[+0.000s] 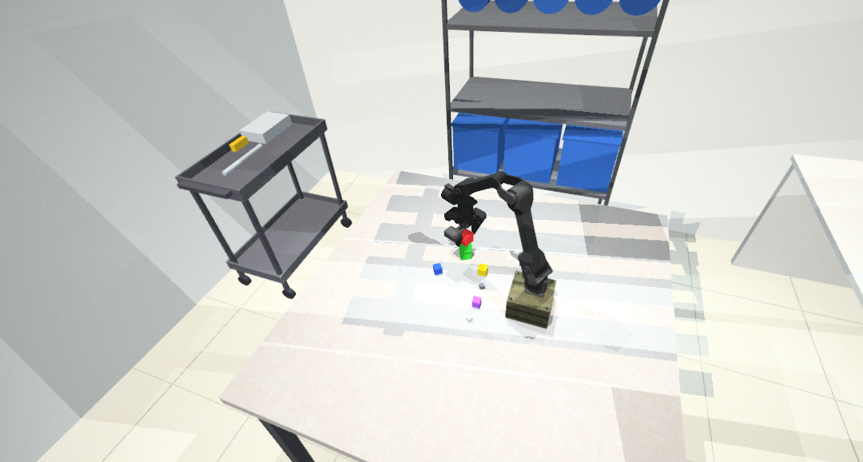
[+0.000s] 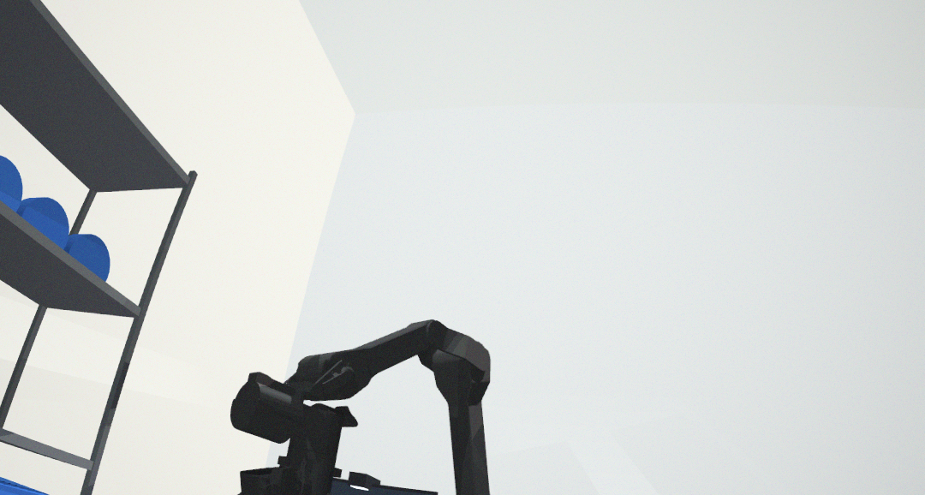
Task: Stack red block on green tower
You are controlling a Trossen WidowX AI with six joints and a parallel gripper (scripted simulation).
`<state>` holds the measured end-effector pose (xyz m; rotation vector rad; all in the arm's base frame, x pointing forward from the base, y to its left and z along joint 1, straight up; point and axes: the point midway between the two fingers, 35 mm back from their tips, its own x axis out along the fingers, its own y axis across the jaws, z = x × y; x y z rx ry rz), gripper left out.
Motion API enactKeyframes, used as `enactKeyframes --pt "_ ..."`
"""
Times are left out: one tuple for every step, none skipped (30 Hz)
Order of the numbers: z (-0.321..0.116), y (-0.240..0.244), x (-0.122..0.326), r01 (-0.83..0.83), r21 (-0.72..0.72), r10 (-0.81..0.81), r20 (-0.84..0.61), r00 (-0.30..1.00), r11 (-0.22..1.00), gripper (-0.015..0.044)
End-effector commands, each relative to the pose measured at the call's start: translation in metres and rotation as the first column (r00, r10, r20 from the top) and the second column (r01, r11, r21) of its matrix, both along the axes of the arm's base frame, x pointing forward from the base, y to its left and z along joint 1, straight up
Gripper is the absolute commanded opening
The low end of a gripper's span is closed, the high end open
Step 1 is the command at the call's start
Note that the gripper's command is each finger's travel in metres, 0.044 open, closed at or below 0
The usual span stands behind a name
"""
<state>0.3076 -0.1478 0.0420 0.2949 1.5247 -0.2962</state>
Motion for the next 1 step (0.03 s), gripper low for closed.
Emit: enactKeyframes --pt "-0.0001 -0.0001 0.0002 0.000 0.000 0.000 0.002 1.000 1.000 0.0440"
